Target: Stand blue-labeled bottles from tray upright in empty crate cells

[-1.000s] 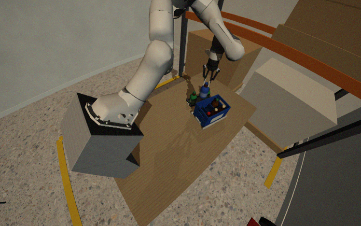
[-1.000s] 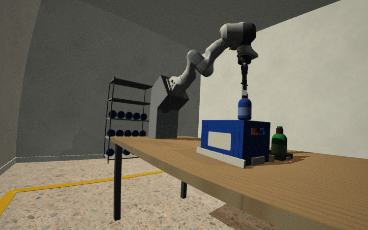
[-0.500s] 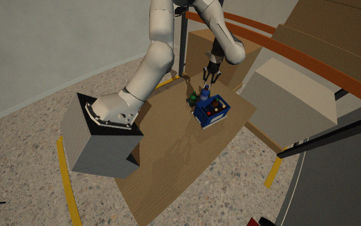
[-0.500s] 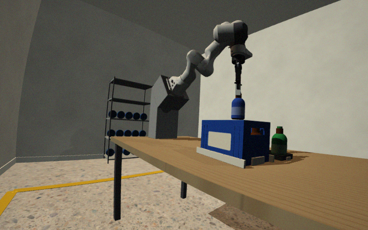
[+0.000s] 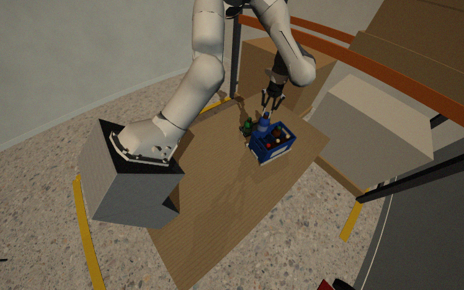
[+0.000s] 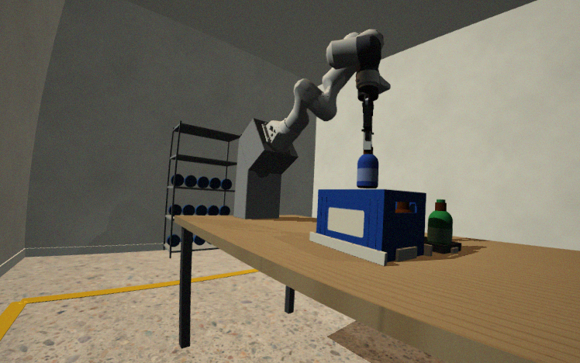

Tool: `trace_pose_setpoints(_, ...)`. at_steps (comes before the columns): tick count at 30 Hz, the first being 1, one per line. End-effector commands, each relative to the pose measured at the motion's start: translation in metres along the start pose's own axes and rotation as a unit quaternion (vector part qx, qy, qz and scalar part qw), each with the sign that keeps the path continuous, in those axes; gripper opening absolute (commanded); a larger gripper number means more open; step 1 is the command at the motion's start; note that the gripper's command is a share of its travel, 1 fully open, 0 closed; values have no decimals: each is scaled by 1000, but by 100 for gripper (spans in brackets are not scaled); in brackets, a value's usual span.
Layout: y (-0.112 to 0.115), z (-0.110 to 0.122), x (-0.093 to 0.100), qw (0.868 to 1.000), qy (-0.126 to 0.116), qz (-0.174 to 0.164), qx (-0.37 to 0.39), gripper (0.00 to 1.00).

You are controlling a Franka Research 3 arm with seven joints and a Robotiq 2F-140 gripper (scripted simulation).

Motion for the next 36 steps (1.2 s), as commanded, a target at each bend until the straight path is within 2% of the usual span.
trace_pose_setpoints(1,4,2,1,1000,3,1,22,0)
trace_pose_setpoints(16,22,3,1,1000,3,1,22,0)
trace_pose_setpoints(36,31,4,1,1000,3,1,22,0)
Point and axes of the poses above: the point where the finger pads meet when closed, its own x axis back along the fingers, its own z axis across the jaws, y = z × x, the point moved 7 cm from there along x, back along the fingers, and after that the axes turned 15 degrees about x, right-handed, at the moved point
